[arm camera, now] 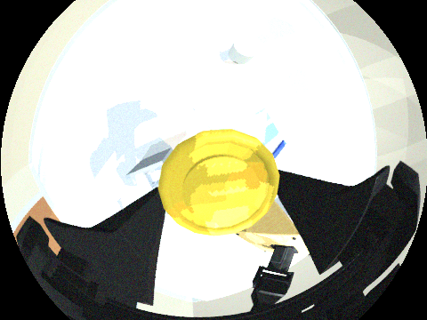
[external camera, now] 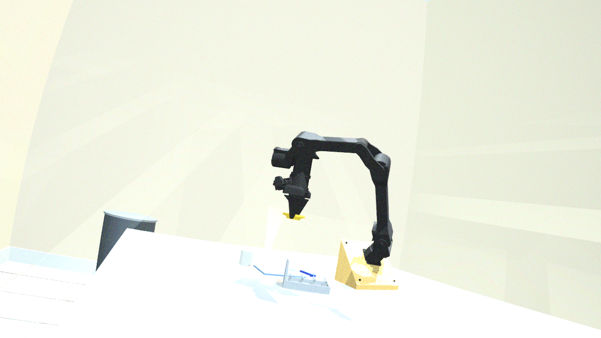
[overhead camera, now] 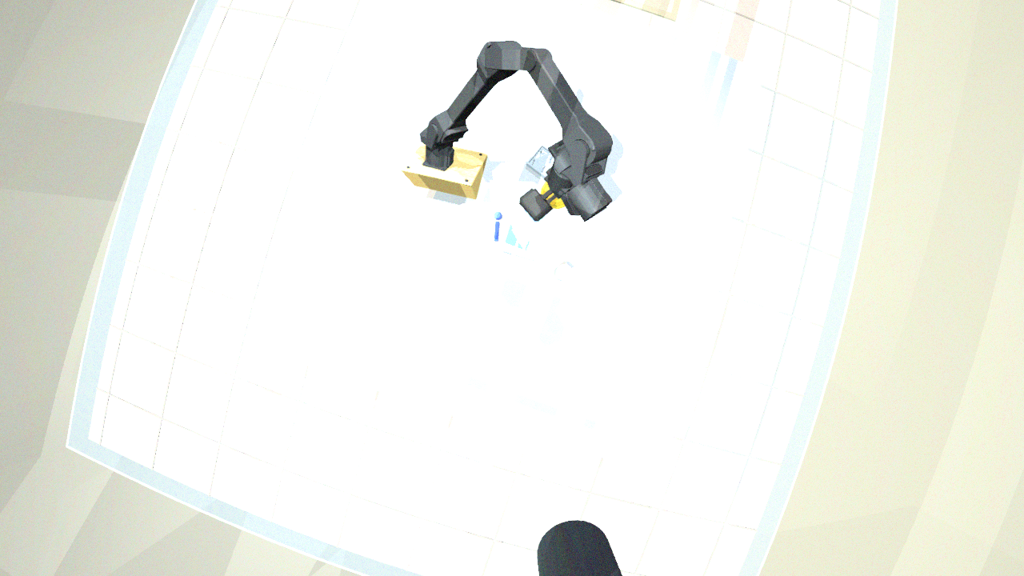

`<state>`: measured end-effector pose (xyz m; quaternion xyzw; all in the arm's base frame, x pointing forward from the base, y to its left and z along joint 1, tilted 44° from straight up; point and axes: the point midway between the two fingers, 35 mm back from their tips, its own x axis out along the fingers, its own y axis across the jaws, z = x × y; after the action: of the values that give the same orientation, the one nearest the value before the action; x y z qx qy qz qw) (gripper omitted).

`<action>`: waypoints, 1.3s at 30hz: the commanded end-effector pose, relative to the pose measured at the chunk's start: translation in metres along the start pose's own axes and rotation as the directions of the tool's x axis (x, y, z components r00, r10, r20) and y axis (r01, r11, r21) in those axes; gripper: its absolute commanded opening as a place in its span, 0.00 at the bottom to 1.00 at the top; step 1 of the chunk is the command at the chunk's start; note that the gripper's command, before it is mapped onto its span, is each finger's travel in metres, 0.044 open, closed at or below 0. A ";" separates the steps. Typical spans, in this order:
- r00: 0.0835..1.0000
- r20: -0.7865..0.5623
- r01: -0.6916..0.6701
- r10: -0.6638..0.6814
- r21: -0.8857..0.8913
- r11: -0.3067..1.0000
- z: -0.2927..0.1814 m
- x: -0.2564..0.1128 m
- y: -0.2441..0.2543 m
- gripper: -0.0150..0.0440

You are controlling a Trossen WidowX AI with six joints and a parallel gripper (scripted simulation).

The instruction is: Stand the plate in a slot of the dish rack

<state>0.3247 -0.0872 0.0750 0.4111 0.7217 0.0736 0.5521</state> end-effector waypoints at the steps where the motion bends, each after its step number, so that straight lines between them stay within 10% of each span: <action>1: 1.000 0.011 -0.004 0.002 0.132 0.991 -0.017 -0.005 0.013 0.25; 39: 1.000 0.023 -0.024 0.011 0.982 0.189 -0.175 0.013 0.072 0.25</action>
<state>0.2177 0.0250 0.1691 0.6683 0.6108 -0.3803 0.1890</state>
